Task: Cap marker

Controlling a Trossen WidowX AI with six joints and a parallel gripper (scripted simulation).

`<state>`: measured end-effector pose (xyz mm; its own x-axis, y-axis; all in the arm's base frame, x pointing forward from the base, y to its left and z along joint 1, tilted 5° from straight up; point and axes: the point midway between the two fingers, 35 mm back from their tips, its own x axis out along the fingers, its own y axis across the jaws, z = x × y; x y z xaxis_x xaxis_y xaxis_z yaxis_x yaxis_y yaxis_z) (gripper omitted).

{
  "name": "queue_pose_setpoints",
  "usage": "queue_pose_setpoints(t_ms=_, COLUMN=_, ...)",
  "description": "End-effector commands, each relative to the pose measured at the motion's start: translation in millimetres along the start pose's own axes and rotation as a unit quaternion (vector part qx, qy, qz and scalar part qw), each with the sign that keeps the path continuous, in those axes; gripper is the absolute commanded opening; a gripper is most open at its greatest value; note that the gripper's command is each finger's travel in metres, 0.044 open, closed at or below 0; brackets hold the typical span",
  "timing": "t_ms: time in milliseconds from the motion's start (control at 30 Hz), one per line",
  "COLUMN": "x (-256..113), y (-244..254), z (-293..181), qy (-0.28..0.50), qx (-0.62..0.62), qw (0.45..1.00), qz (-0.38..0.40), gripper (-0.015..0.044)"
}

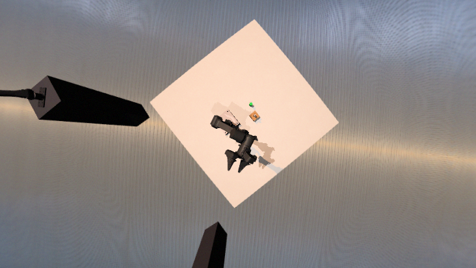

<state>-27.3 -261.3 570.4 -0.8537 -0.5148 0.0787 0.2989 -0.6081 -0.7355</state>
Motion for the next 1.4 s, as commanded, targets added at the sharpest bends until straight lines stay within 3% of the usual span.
queue_pose_setpoints(t_ms=0, x=0, y=1, z=1, qy=-0.002, qx=0.001, qw=1.000, qz=0.000, gripper=0.0374)
queue_pose_setpoints(t_ms=167, x=-15, y=26, z=28, qy=-0.074, qx=0.020, qw=0.997, qz=0.016, gripper=0.0245)
queue_pose_setpoints(t_ms=433, x=-75, y=102, z=77, qy=-0.228, qx=0.064, qw=0.963, qz=0.126, gripper=0.0245)
queue_pose_setpoints(t_ms=767, x=-202, y=208, z=85, qy=-0.337, qx=0.093, qw=0.862, qz=0.367, gripper=0.0245)
queue_pose_setpoints(t_ms=1067, x=-329, y=280, z=23, qy=-0.302, qx=0.064, qw=0.739, qz=0.599, gripper=0.0245)
queue_pose_setpoints(t_ms=1367, x=-430, y=313, z=-92, qy=-0.144, qx=-0.029, qw=0.635, qz=0.759, gripper=0.0245)
